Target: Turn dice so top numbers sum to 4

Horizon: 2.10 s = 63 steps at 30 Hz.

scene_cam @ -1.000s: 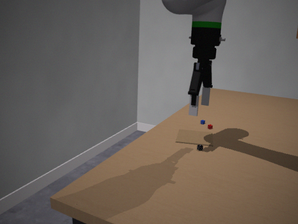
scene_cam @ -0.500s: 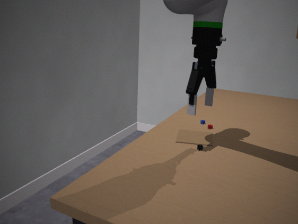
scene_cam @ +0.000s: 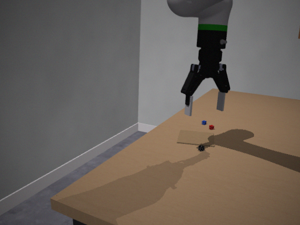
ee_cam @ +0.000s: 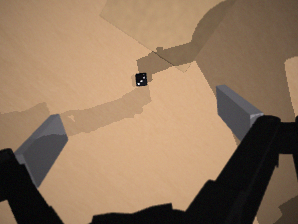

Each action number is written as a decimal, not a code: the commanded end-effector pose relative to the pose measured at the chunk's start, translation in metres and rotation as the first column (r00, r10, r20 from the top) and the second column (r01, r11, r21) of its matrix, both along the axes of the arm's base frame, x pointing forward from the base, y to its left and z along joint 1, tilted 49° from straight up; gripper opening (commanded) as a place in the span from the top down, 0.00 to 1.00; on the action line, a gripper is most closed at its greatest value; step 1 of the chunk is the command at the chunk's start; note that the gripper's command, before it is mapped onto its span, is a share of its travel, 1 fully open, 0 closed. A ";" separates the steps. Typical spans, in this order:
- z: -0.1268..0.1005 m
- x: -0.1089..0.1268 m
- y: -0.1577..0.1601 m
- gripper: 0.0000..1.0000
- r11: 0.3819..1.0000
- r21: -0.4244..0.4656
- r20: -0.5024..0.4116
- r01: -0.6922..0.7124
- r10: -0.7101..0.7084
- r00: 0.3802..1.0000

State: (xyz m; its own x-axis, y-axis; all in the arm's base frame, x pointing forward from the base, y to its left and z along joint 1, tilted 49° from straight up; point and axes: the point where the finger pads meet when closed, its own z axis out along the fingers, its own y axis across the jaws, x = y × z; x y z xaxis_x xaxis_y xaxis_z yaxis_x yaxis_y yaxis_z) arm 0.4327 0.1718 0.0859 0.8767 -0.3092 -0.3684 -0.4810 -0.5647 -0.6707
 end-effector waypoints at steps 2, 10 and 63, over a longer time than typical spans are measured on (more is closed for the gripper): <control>-0.001 -0.001 0.000 0.00 0.999 -0.010 -0.052 0.042 -0.043 0.998; -0.001 -0.001 0.000 0.00 0.999 -0.010 -0.052 0.042 -0.043 0.998; -0.025 -0.004 0.024 0.00 0.716 -0.338 0.719 -0.611 0.615 0.324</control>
State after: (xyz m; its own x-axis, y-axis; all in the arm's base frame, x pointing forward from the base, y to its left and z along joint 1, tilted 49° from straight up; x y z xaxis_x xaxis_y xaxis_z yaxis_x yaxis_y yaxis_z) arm 0.4290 0.1935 0.0633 0.8281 0.3718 0.4195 0.5605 -0.5428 -0.6255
